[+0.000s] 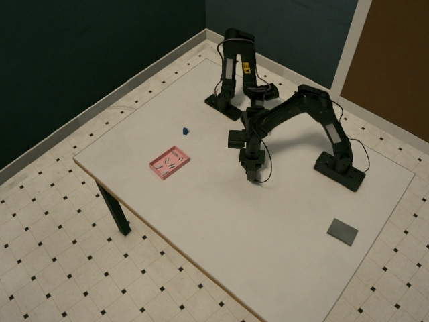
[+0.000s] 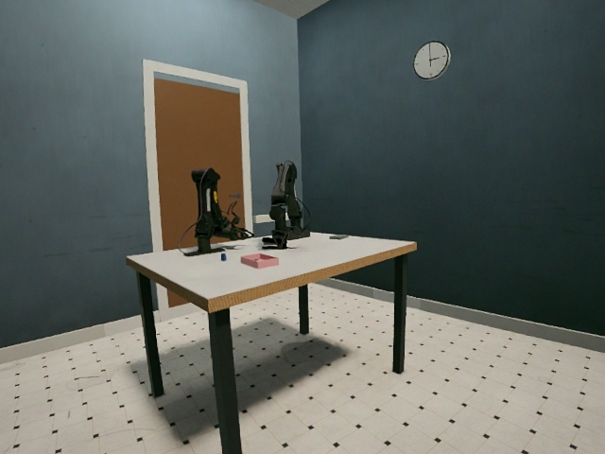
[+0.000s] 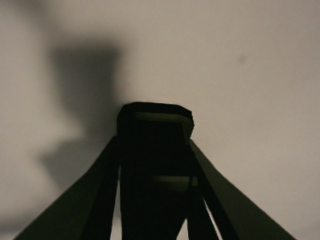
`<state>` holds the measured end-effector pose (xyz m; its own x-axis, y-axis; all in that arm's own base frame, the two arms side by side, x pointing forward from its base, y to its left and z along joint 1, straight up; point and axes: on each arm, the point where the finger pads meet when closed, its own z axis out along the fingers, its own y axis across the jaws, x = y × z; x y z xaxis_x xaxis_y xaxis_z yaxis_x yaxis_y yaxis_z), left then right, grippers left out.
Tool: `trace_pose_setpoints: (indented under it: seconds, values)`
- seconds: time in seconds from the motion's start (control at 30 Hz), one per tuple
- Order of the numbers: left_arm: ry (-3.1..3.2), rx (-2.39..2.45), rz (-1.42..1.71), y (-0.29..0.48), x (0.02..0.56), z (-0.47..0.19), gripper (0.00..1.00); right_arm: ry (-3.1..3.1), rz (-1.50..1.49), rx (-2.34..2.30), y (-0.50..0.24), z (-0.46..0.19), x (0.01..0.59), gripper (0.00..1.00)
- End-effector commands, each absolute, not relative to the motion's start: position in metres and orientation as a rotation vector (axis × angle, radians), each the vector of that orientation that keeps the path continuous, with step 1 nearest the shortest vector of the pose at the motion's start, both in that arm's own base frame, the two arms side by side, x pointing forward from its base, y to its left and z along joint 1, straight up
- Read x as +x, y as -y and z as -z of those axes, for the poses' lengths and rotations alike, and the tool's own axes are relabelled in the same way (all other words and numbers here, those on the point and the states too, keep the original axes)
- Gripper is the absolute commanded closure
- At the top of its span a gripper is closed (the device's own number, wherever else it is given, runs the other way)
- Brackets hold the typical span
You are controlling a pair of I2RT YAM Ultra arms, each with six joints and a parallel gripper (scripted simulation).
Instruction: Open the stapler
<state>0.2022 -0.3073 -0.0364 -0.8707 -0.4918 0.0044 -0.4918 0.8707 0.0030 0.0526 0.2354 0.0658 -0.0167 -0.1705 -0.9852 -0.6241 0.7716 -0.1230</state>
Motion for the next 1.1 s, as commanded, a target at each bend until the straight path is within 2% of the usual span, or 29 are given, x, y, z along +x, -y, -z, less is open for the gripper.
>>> trace_pose_setpoints:
  seconds: [0.0,0.6,0.73,0.77,1.07]
  values:
    - [3.038,0.809,-0.012,0.307,0.205,0.033,0.67,-1.578,-0.449,-0.563,-0.241,-0.077,0.049,0.0]
    - [3.038,0.809,-0.012,0.307,0.205,0.033,0.67,-1.578,-0.449,-0.563,-0.241,-0.077,0.049,0.0]
    - [3.038,0.809,-0.012,0.307,0.205,0.033,0.67,-1.632,-0.417,-0.611,-0.24,-0.067,0.052,0.45]
    - [3.038,0.809,-0.012,0.307,0.205,0.033,0.67,-1.653,-0.406,-0.621,-0.24,-0.065,0.053,0.5]
    - [3.038,0.809,-0.012,0.307,0.205,0.033,0.67,-1.853,-0.371,-0.585,-0.247,-0.063,0.068,0.5]
